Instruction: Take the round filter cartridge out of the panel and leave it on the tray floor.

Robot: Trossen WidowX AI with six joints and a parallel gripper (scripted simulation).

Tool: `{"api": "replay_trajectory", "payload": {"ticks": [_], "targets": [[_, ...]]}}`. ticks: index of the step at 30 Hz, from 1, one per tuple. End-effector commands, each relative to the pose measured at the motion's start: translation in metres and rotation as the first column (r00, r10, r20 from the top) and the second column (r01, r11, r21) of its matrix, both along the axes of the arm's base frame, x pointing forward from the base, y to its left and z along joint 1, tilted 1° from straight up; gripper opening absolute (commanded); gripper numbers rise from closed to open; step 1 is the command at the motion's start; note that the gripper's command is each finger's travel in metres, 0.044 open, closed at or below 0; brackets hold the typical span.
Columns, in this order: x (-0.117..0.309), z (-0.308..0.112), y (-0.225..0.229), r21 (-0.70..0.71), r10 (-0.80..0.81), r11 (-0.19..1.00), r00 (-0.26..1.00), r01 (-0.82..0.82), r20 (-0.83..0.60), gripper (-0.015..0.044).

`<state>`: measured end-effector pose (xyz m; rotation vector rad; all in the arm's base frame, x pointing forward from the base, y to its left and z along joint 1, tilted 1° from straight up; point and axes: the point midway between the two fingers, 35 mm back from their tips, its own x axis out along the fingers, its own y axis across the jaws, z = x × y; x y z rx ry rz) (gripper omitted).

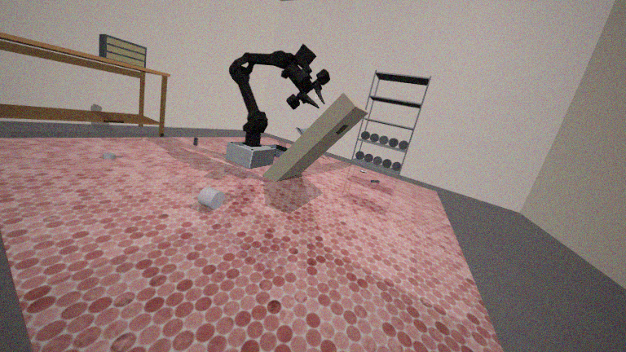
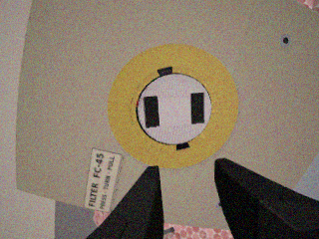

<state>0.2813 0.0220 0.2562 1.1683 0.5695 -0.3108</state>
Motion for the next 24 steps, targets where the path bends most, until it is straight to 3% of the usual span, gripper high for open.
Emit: {"api": "replay_trajectory", "payload": {"ticks": [1,24], "targets": [[0.001,-0.001,-0.003,0.003,-0.024,1.0,1.0,0.024,-0.002,0.0108],[0.029,-0.018,-0.002,0.003,-0.024,1.0,1.0,0.024,0.0,0.0108]]}}
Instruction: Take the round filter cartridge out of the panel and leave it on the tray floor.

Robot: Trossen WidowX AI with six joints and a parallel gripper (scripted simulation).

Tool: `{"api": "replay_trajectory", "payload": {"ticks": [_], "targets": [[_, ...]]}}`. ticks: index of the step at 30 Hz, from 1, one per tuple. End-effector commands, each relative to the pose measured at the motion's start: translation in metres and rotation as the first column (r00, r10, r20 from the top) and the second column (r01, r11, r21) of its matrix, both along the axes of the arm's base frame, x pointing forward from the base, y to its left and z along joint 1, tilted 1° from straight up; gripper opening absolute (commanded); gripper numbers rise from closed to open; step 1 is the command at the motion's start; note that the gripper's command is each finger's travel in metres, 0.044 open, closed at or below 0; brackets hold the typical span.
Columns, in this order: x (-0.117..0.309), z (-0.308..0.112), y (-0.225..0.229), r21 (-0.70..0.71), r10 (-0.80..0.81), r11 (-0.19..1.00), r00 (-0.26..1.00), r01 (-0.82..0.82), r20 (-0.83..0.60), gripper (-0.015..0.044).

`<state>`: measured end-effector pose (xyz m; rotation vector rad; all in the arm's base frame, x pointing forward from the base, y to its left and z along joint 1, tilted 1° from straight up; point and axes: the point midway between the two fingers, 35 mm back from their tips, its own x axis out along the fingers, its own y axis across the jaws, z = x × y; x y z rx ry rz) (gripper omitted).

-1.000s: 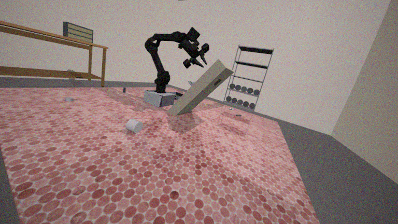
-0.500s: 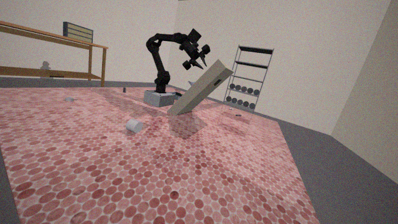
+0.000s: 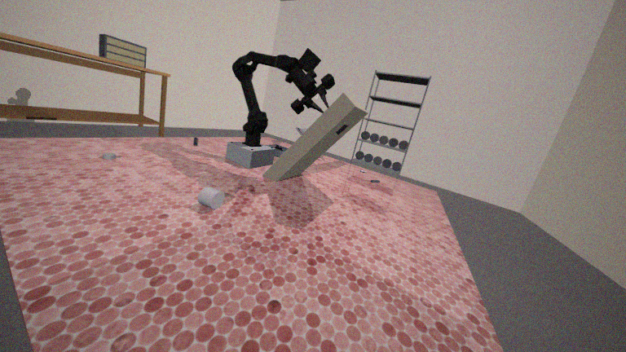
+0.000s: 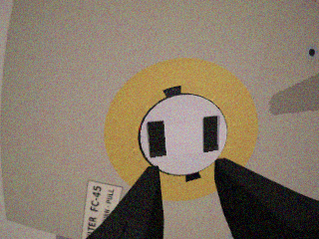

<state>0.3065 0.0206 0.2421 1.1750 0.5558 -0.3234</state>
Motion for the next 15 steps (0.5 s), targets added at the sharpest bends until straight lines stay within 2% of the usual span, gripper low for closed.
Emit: {"api": "replay_trajectory", "payload": {"ticks": [1,15], "targets": [[0.005,-0.005,0.0,0.002,-0.007,1.0,1.0,0.007,-0.004,0.0108],[0.021,-0.018,0.0,0.002,-0.007,1.0,1.0,0.007,-0.002,0.0108]]}}
